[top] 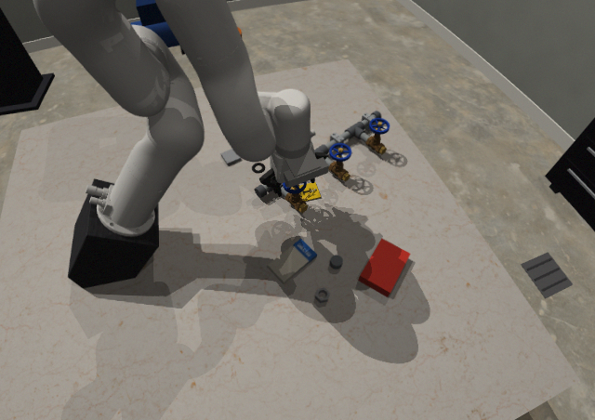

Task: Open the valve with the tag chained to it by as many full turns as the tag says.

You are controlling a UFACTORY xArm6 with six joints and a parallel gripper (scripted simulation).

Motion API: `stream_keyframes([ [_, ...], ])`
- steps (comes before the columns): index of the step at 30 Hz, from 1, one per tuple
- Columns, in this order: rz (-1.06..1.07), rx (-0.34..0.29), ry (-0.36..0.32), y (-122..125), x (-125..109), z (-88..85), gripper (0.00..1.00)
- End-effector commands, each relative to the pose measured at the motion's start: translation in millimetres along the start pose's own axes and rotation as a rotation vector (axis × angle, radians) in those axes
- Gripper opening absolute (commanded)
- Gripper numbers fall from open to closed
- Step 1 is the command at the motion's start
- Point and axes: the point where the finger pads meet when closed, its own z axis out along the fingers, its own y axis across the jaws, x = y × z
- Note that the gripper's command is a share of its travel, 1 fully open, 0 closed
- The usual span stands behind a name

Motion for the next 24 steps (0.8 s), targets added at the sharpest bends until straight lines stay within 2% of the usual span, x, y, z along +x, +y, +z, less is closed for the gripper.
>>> stream_keyframes([
  [1,0.016,-0.027,0.077,-1.4,-0.7,-0.6,1.00],
  [15,0.016,-0.027,0.077,-1.4,-0.7,-0.6,1.00],
  [16,0.016,-0.027,0.077,-1.4,-0.7,-0.6,0.00],
  [24,0.016,-0.027,0.077,-1.4,-0.7,-0.6,0.00],
])
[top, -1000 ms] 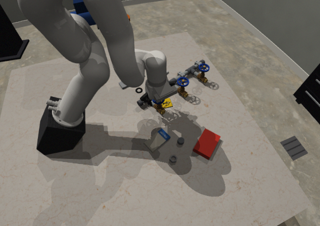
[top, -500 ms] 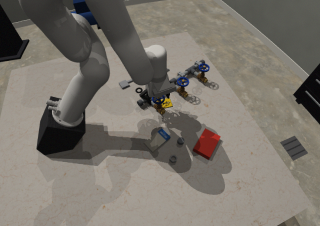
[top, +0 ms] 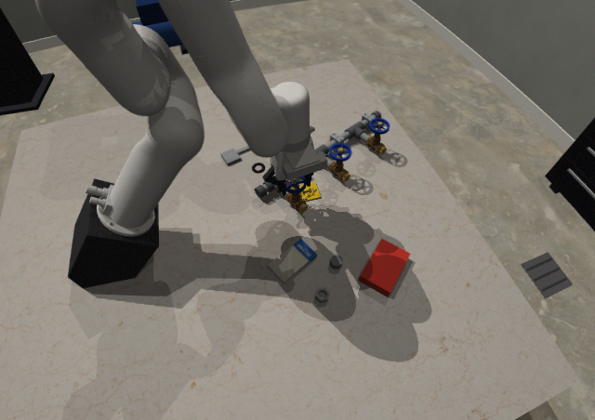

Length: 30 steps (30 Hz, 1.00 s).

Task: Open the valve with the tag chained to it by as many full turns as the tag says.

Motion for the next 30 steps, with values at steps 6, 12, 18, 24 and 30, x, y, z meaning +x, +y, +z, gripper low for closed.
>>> stream_keyframes([
  [6,0.000,0.002,0.000,-1.0,0.0,-0.4,0.00],
  [12,0.000,0.002,0.000,-1.0,0.0,-0.4,0.00],
  [18,0.000,0.002,0.000,-1.0,0.0,-0.4,0.00],
  [24,-0.024,0.002,0.000,-1.0,0.0,-0.4,0.00],
  [30,-0.116,0.002,0.000,-1.0,0.0,-0.4,0.00],
])
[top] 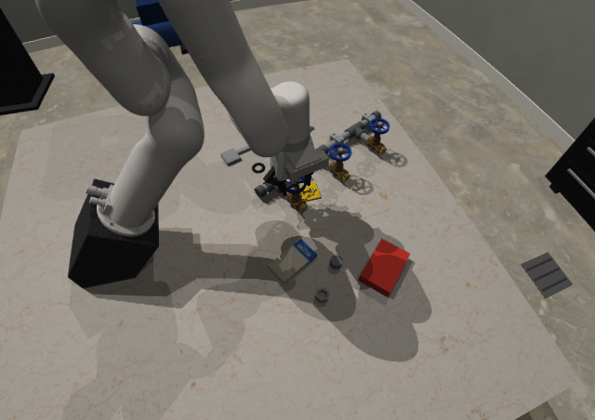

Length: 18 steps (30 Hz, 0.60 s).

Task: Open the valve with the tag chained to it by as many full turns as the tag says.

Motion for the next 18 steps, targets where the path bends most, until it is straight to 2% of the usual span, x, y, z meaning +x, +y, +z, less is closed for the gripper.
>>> stream_keyframes([
  [1,-0.077,0.003,-0.002,-1.0,0.1,-0.5,0.00],
  [8,-0.235,0.003,-0.001,-1.0,0.1,-0.5,0.00],
  [18,-0.732,0.003,-0.001,-1.0,0.1,-0.5,0.00],
])
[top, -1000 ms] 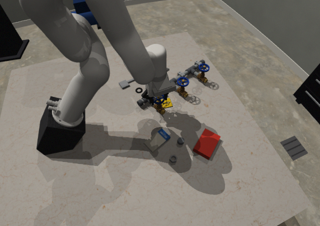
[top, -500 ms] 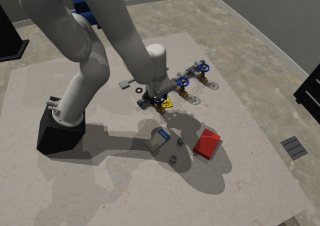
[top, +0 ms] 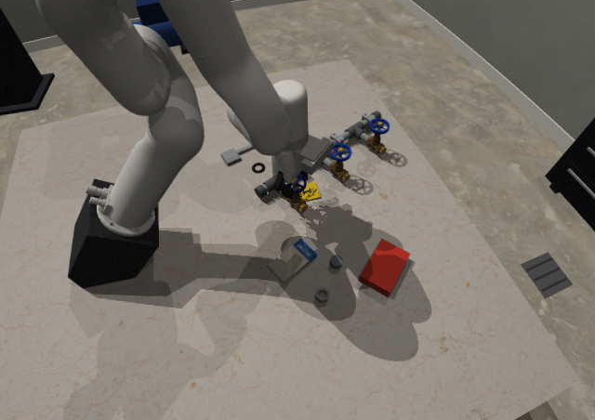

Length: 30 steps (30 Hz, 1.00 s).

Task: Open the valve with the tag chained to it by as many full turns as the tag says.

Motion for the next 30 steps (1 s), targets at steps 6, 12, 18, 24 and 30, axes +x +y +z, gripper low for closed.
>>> stream_keyframes([
  [6,-0.464,0.022,-0.021,-0.8,0.8,-0.6,0.00],
  [12,-0.790,0.017,-0.007,-0.8,0.8,-0.6,0.00],
  [18,-1.109,0.008,0.007,-0.8,0.8,-0.6,0.00],
  [24,-1.393,0.007,0.011,-0.8,0.8,-0.5,0.00],
  [30,-1.704,-0.002,0.018,-0.8,0.8,-0.5,0.00],
])
